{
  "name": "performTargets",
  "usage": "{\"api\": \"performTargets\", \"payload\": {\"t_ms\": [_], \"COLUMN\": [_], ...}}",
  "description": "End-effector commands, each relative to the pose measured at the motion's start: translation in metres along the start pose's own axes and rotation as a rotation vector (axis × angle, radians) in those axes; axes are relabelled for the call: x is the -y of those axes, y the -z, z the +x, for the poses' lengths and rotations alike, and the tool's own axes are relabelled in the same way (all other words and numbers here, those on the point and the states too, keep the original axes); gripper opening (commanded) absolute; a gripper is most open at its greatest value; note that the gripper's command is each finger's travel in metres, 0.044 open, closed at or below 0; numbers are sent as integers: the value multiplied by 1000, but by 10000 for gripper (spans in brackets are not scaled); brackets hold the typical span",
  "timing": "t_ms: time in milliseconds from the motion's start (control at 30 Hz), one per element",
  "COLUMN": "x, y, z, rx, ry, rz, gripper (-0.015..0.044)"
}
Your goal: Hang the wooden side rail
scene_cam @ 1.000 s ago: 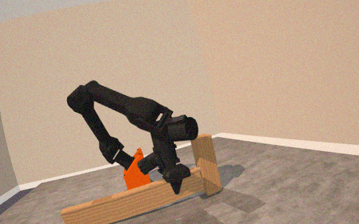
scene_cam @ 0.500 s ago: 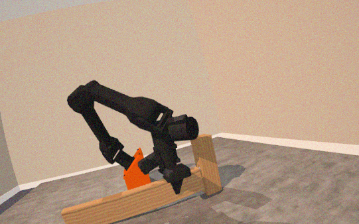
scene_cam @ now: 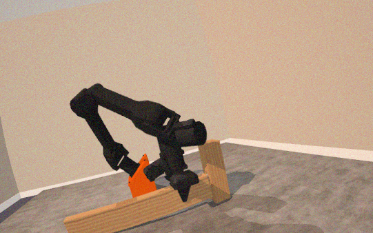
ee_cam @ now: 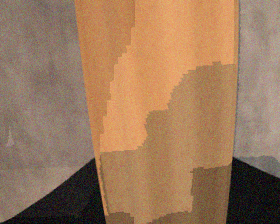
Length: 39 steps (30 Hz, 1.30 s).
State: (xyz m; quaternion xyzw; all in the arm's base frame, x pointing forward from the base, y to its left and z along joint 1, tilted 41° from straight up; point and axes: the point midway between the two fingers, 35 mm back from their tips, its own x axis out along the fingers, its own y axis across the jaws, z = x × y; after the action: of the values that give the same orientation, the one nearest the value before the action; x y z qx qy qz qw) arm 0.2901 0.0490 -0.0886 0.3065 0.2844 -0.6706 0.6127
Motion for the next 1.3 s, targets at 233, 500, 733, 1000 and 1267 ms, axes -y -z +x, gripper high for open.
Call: {"api": "performTargets", "payload": {"t_ms": [233,500,733,1000,1267], "x": [-1,-1,-1,-1,-1], "y": [3,3,3,3,3], "z": [0,1,2,3,5], "rx": [-6,-6,-6,-5,-5], "ry": [-9,-9,-9,-9,-9], "rz": [1,1,1,1,1], "gripper": [0,0,0,0,0]}}
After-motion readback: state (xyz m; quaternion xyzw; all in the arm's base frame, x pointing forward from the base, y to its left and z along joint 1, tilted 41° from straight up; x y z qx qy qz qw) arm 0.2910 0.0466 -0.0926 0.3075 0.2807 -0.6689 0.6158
